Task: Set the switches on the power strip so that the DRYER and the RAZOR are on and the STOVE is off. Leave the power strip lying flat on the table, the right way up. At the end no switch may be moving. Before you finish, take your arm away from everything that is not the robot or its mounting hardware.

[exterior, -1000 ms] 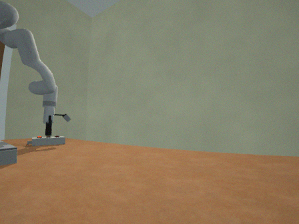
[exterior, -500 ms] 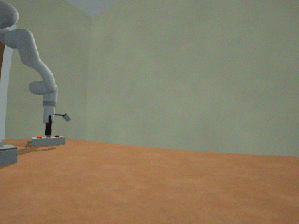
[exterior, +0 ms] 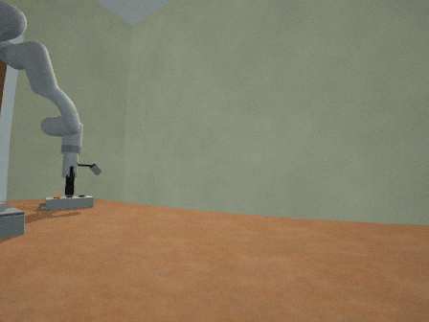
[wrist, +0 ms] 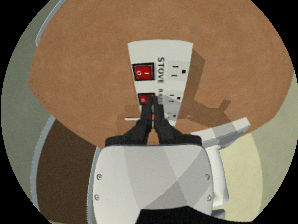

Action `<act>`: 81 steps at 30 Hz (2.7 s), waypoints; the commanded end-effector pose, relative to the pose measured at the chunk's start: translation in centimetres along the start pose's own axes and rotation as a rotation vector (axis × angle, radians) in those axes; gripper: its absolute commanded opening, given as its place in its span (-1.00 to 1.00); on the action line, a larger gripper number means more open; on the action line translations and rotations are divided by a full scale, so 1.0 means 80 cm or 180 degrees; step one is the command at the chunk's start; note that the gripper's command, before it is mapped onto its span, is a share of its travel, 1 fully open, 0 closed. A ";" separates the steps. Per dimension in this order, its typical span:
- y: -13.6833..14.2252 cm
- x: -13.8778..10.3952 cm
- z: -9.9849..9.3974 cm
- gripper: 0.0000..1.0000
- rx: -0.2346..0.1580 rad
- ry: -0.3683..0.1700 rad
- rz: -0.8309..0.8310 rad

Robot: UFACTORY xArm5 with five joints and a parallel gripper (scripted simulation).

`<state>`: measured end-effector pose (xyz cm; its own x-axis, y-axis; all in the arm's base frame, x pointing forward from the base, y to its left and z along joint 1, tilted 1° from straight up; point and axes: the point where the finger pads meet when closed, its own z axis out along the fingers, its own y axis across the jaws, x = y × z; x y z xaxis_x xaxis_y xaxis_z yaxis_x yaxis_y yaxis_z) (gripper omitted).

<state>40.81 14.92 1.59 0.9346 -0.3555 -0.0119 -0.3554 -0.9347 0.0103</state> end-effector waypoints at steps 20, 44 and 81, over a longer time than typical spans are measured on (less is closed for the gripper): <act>-0.001 0.001 0.008 -1.00 0.0008 0.0009 0.0000; -0.001 0.001 0.005 -1.00 0.0008 0.0009 0.0000; -0.001 0.001 -0.039 -1.00 0.0008 0.0009 0.0000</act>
<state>40.83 14.97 4.61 0.9346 -0.3555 -0.0119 -0.3554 -0.9347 0.0103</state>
